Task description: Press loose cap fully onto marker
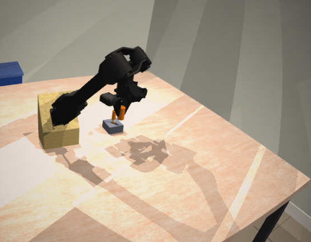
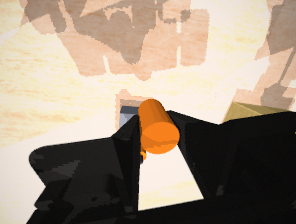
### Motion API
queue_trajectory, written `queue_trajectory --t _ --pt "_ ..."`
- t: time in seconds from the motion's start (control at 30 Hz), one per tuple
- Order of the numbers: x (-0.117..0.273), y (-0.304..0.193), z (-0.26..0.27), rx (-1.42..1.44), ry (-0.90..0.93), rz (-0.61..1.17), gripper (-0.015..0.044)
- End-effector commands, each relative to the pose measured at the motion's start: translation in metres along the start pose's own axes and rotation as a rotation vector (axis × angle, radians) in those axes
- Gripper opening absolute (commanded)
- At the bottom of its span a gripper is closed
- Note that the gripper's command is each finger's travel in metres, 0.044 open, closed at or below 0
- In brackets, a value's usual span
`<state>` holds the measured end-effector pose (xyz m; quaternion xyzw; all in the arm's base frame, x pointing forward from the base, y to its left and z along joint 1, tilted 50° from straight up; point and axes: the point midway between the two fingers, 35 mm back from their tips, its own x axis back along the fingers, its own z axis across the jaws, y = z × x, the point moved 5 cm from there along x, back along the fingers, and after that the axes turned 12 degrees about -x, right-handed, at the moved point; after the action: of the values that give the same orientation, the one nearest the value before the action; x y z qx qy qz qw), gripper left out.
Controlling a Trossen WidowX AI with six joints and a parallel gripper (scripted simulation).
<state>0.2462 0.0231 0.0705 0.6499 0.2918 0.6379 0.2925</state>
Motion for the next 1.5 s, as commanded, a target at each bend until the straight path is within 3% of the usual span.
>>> queue_trajectory --t 0.0,0.6,1.47 --pt "0.007 -0.012 0.004 -0.003 -0.003 0.006 0.0" --pt "0.033 -0.063 0.008 -0.009 -0.01 -0.004 0.0" --pt "0.0 -0.063 0.009 -0.009 -0.009 -0.003 0.0"
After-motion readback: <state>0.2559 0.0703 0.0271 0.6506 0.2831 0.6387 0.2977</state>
